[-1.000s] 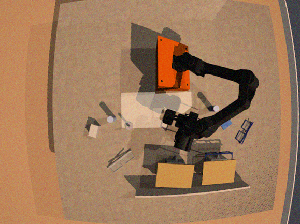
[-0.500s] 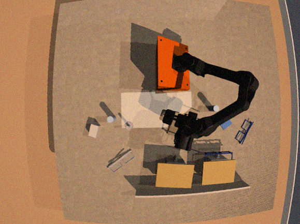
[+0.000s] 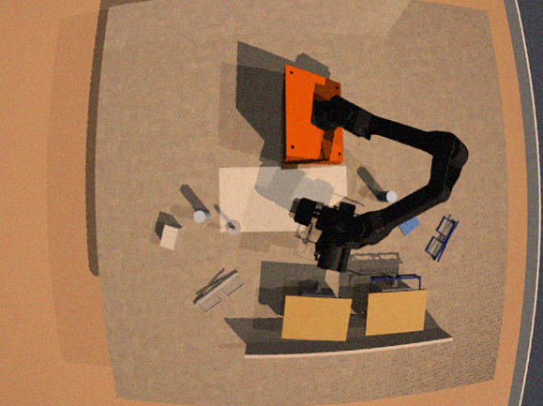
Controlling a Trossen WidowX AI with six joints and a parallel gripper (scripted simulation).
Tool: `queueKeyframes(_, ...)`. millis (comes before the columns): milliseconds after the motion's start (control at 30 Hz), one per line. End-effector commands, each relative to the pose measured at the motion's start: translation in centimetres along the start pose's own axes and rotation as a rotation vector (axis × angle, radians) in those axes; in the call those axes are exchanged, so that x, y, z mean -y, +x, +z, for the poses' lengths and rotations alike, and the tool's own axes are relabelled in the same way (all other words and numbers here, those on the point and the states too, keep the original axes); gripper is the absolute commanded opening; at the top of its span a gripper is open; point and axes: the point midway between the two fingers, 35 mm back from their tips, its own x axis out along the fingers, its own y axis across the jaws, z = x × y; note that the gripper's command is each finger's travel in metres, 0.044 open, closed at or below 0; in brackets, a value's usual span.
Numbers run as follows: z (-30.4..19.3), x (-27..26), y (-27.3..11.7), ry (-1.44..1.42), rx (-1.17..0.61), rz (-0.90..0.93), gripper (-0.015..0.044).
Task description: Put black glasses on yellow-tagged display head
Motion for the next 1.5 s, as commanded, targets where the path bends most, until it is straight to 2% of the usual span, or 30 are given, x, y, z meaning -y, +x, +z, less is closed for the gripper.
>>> queueKeyframes(0, -0.2, -0.1, 0.4, 0.006, -0.006, 0.005, 0.0)
queueKeyframes(1300, -0.8, -0.2, 3.6, 0.005, -0.011, 0.013, 0.0)
queueKeyframes(1433, -0.6, -0.2, 3.3, -0.001, -0.004, 0.008, 0.0105)
queueKeyframes(1467, -0.6, -0.2, 3.3, -0.001, -0.004, 0.008, 0.0107)
